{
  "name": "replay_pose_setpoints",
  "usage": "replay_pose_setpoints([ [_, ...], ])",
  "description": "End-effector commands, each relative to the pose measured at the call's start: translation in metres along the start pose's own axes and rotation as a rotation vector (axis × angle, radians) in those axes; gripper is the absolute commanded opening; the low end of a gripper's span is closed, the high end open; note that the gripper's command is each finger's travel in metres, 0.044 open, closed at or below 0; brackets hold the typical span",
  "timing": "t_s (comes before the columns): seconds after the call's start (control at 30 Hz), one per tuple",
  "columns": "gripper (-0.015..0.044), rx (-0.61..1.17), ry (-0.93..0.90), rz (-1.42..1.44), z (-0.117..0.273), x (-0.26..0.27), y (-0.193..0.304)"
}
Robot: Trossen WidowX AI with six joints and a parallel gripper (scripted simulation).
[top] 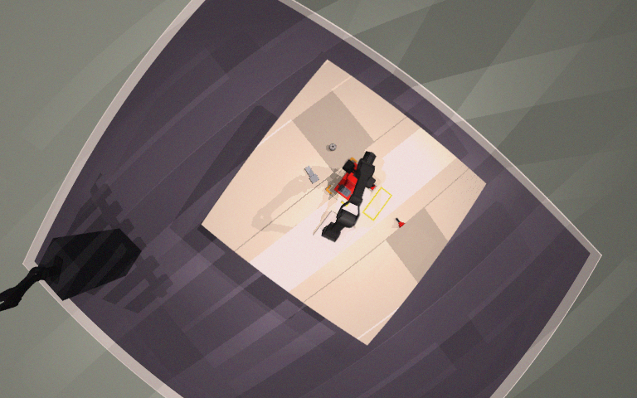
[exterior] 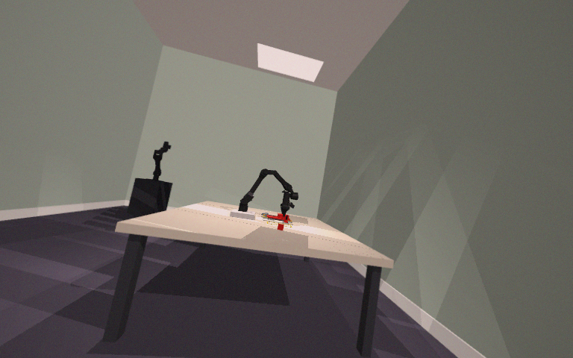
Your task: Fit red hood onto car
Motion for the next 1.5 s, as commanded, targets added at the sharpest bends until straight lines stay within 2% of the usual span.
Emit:
replay_pose_setpoints([
  [0.0, 0.0440, 0.000, 0.000, 0.000, 0.000, 0.000, 0.000],
  [0.17, 0.0440, 0.000, 0.000, 0.000, 0.006, 0.000, -0.001],
  [0.43, 0.0440, 0.003, 0.004, 0.000, 0.069, 0.001, -0.001],
  [1.47, 0.0440, 0.003, 0.004, 0.000, 0.069, 0.001, -0.001],
])
Point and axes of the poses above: the point midway between the two fingers, 35 mm back from their tips, its own z axis back along the fingers, its own x axis across the jaws, y = z × x, the point moved 5 cm from there along z, back along the fingers, and after that the axes turned 2 degrees about -z, right-handed, at the moved point
